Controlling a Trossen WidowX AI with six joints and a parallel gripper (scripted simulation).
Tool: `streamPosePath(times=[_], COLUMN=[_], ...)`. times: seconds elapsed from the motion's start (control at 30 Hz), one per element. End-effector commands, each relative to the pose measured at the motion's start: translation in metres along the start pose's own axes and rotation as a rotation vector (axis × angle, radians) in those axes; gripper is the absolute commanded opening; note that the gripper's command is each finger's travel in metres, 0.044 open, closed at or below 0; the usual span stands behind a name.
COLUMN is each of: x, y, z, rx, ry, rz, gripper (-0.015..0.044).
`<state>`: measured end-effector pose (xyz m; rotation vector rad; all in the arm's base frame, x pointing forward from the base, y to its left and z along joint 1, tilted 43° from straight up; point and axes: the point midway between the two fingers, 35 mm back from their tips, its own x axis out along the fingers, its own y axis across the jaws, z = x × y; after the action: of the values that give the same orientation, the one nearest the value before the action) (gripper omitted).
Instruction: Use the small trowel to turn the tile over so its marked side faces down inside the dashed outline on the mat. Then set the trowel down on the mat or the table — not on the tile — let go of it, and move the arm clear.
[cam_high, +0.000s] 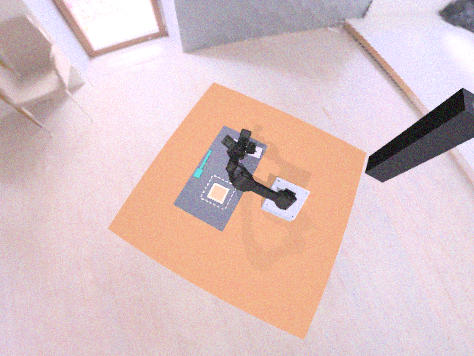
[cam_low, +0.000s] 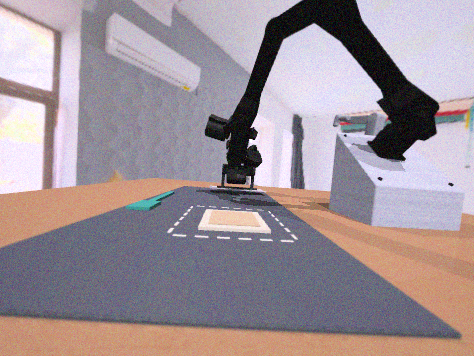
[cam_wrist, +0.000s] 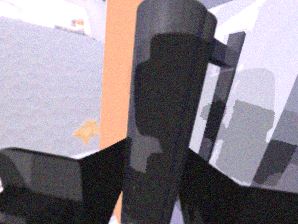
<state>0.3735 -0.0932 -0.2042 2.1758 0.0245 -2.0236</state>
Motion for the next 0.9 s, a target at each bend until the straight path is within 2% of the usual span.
streamPosePath(times=[0.0, 0.27, 0.63, 0.87], x=[0.0031, 0.0101, 0.0101, 0.0101], y=[-0.0006, -0.0086, -0.0086, -0.0086], z=[-0.0034, -0.0034, -0.0034, -0.0034], rx=[0.008, 0.008, 0.008, 0.008], ry=[0.008, 0.008, 0.008, 0.008], rz=[0.016, 0.015, 0.015, 0.015], gripper=[0.0000, 0.0000, 0.0289, 0.0300])
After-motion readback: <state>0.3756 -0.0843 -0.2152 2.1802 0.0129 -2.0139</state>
